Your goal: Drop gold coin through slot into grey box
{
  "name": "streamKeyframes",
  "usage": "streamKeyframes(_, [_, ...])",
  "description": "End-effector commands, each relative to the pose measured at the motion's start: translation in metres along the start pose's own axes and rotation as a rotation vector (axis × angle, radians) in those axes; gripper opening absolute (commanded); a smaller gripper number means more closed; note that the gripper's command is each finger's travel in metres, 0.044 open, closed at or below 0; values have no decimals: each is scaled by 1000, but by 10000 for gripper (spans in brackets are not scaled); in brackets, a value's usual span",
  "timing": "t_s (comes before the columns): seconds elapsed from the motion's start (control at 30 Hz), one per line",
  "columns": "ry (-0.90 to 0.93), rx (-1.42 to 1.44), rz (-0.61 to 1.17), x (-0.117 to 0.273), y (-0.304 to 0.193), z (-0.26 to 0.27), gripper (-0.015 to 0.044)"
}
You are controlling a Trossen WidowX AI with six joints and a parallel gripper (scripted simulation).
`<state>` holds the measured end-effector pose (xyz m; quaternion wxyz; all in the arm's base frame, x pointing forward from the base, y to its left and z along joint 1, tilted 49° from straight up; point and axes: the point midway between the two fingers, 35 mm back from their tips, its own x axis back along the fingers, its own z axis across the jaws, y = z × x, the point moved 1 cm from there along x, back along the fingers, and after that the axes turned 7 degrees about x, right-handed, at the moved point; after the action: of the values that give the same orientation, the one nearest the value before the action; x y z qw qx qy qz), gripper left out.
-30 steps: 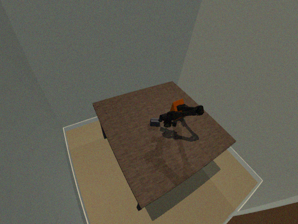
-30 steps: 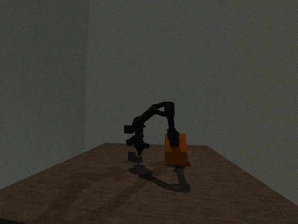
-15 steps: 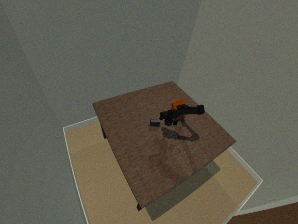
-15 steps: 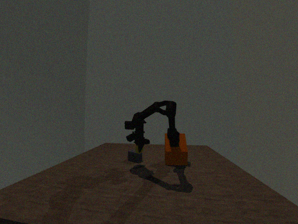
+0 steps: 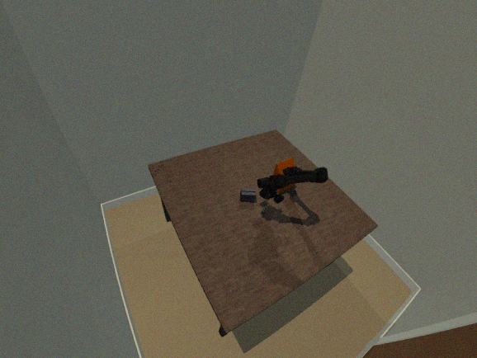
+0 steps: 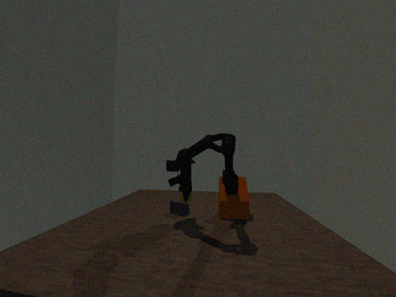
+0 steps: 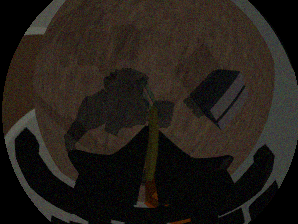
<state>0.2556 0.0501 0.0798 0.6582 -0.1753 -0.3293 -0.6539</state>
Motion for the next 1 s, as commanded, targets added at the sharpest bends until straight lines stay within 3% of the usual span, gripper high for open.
streamKeyframes(0.0, [0,-122,1,0,-1,1,0])
streamKeyframes(0.5, [0,-630,1,0,-5,4,0])
streamKeyframes(0.97, [-4,-656,0,2,3,-12,0])
